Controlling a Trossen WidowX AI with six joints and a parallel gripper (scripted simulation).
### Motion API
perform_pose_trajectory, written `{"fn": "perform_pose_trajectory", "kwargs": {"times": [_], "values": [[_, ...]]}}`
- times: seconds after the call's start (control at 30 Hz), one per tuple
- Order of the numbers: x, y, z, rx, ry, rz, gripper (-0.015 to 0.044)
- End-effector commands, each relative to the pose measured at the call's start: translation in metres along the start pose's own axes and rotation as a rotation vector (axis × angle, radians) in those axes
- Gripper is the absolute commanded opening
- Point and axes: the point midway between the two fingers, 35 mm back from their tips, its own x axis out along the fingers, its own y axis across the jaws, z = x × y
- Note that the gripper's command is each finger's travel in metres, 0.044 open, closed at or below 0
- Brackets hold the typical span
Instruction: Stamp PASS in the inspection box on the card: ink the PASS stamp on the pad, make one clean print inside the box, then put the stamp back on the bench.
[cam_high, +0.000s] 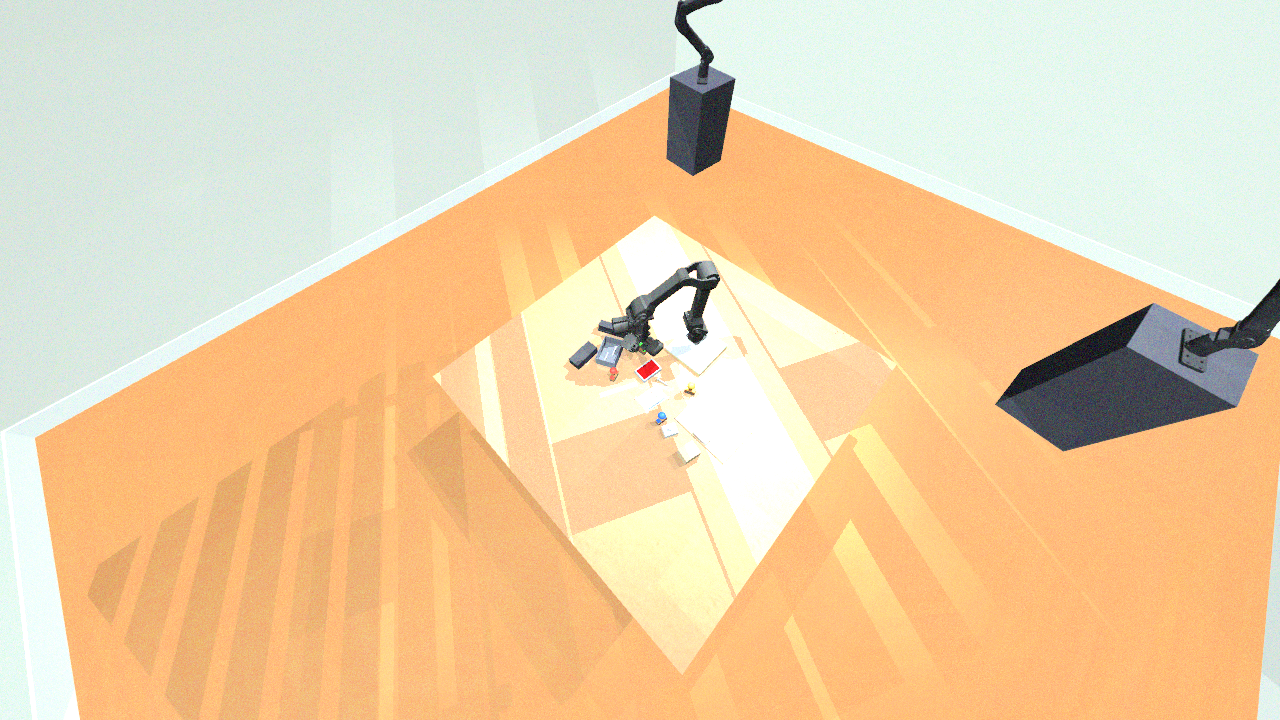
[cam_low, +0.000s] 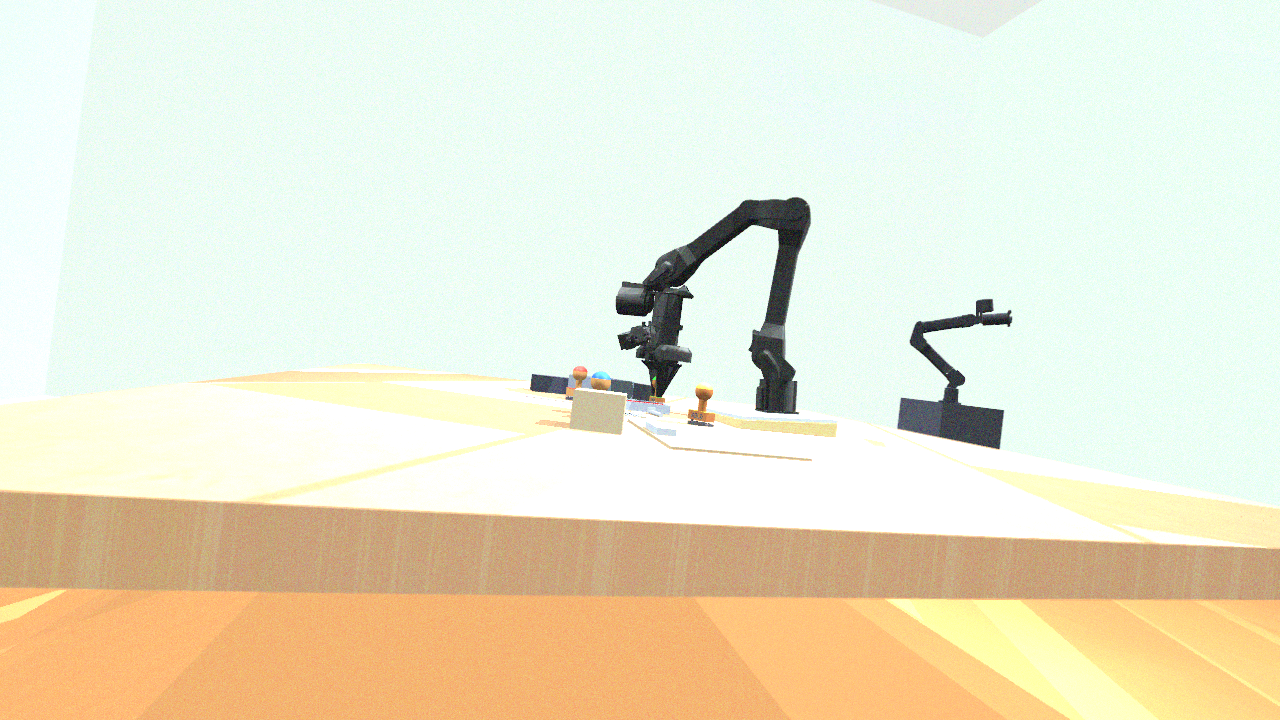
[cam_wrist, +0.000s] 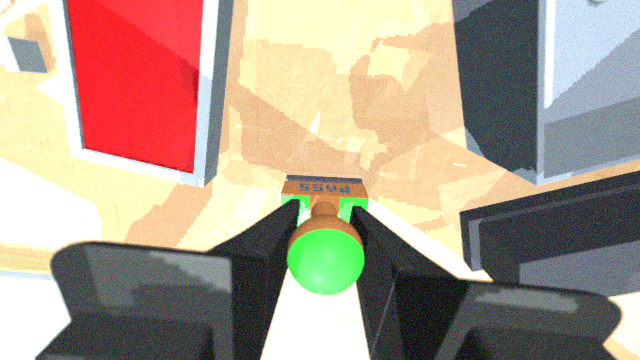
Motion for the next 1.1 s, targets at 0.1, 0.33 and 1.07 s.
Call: {"fn": "perform_pose_trajectory", "kwargs": {"times": [0.1, 0.33, 1.07], "values": [[-0.003, -0.003, 0.000, 0.002, 0.001, -0.011, 0.0000], [-0.006, -0.003, 0.001, 0.002, 0.001, -0.011, 0.0000], [-0.016, -0.003, 0.002, 0.001, 0.001, -0.011, 0.0000]]}}
